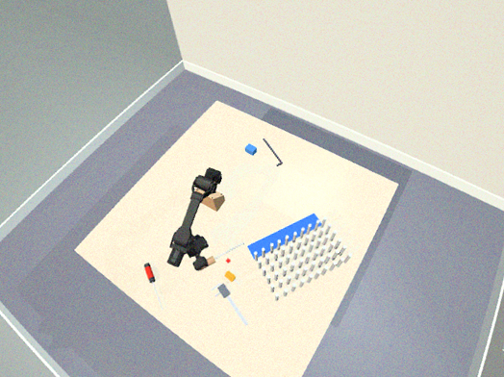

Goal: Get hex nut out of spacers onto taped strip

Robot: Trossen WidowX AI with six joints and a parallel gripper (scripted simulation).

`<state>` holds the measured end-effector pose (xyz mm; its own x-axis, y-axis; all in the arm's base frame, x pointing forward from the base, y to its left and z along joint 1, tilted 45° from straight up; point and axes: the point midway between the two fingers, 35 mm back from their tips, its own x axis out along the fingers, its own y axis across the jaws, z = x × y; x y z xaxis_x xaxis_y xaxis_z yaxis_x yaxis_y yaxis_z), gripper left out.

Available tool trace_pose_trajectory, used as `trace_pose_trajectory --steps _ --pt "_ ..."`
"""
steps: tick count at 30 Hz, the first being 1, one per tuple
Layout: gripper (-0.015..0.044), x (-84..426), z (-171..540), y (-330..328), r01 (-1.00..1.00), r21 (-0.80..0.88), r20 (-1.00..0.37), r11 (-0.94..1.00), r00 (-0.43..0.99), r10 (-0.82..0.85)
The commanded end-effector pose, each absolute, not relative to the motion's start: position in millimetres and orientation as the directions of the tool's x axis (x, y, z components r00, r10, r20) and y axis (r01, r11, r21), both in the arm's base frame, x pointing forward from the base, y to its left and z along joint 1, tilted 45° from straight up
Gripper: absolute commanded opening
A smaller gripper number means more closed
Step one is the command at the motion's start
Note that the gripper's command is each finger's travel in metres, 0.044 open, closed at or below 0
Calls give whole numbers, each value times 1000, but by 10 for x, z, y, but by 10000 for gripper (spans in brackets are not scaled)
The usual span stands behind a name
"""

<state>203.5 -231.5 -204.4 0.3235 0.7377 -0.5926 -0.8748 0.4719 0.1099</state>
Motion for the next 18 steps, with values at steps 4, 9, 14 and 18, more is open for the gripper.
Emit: trace_pose_trajectory --steps 4,9,14,18 --pt "282 2046 -2044 -2339 -877 95 -588 470 332 738" --pt "280 2046 -2044 -2339 -877 95 -588 470 332 738" --pt "280 2046 -2044 -2339 -877 95 -588 470 332 738" --pt "280 2045 -2074 -2314 -877 97 -588 471 331 738"
